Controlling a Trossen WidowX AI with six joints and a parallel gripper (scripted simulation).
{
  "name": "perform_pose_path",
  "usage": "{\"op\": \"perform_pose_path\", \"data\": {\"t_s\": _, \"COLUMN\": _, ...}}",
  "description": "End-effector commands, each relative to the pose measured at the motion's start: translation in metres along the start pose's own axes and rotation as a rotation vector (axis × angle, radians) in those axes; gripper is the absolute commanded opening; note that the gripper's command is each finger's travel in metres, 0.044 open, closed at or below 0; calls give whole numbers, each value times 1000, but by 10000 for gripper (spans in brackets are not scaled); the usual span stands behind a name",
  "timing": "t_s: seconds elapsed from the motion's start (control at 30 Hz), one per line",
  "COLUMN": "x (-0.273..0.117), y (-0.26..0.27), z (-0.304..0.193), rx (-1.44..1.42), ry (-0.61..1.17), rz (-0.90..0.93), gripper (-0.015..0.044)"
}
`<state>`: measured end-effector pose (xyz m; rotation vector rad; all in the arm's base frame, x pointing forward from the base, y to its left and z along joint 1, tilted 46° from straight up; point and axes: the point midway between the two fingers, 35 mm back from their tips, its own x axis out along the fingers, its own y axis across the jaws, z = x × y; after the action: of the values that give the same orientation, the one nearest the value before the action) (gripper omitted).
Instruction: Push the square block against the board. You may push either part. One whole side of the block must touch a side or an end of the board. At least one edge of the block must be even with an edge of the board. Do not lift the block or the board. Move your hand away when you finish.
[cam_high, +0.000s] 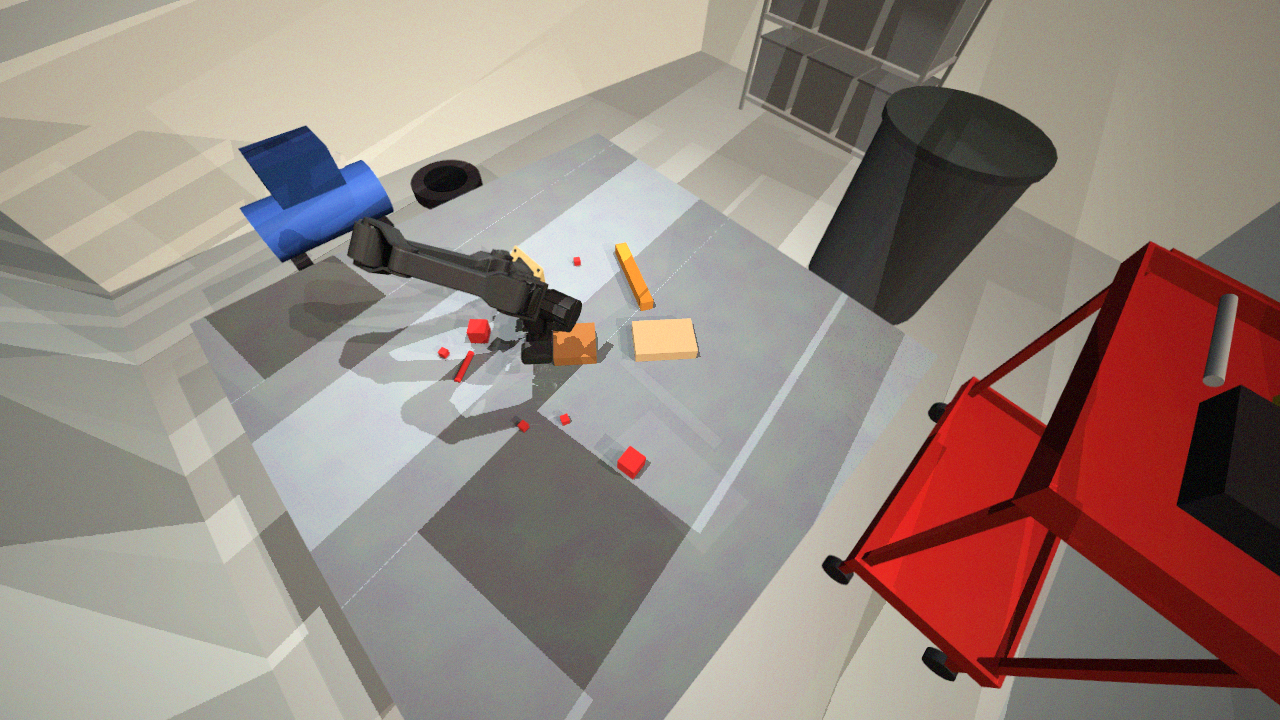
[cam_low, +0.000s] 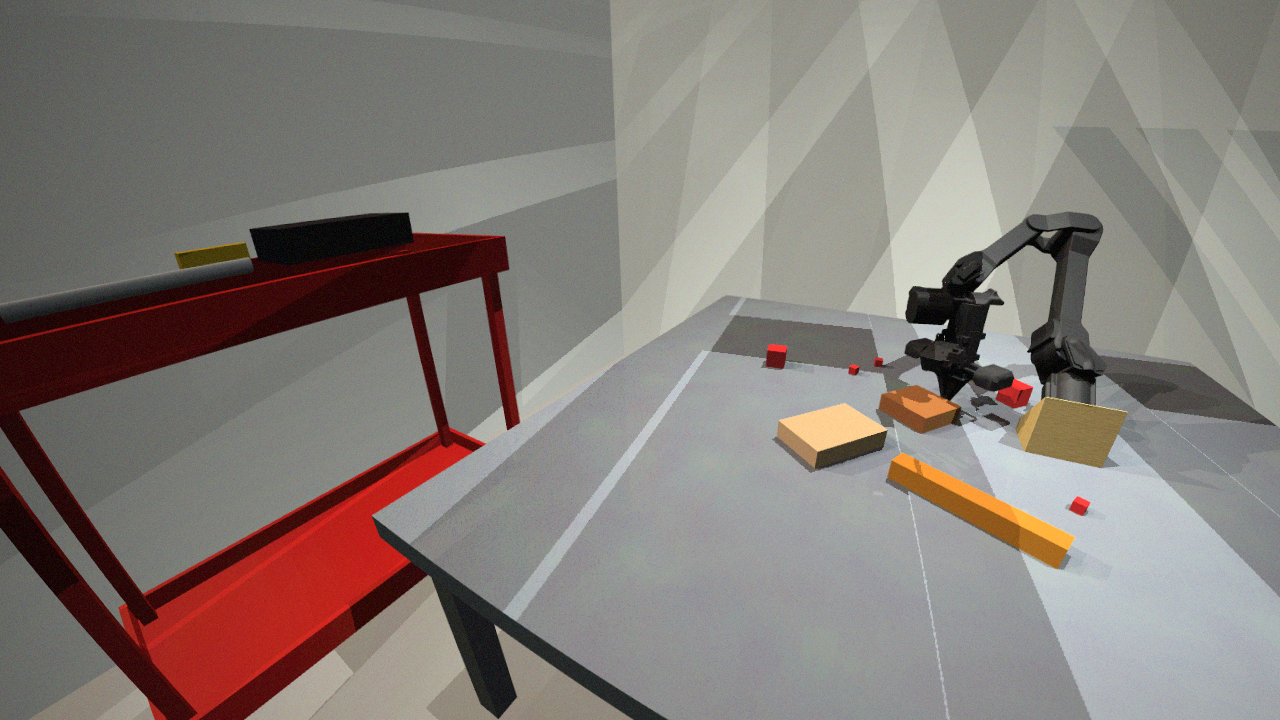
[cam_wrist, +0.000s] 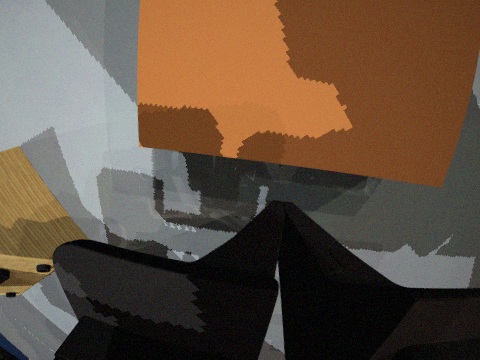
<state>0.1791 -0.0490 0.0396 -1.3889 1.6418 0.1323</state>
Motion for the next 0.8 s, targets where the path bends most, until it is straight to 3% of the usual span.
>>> {"op": "perform_pose_path", "data": {"t_s": 0.0, "x": 2, "y": 0, "z": 0, "rx": -5, "ry": 5, "rz": -2, "gripper": 0}}
{"op": "perform_pose_path", "data": {"t_s": 0.77, "x": 0, "y": -3, "z": 13, "rx": -5, "ry": 2, "rz": -1, "gripper": 0}}
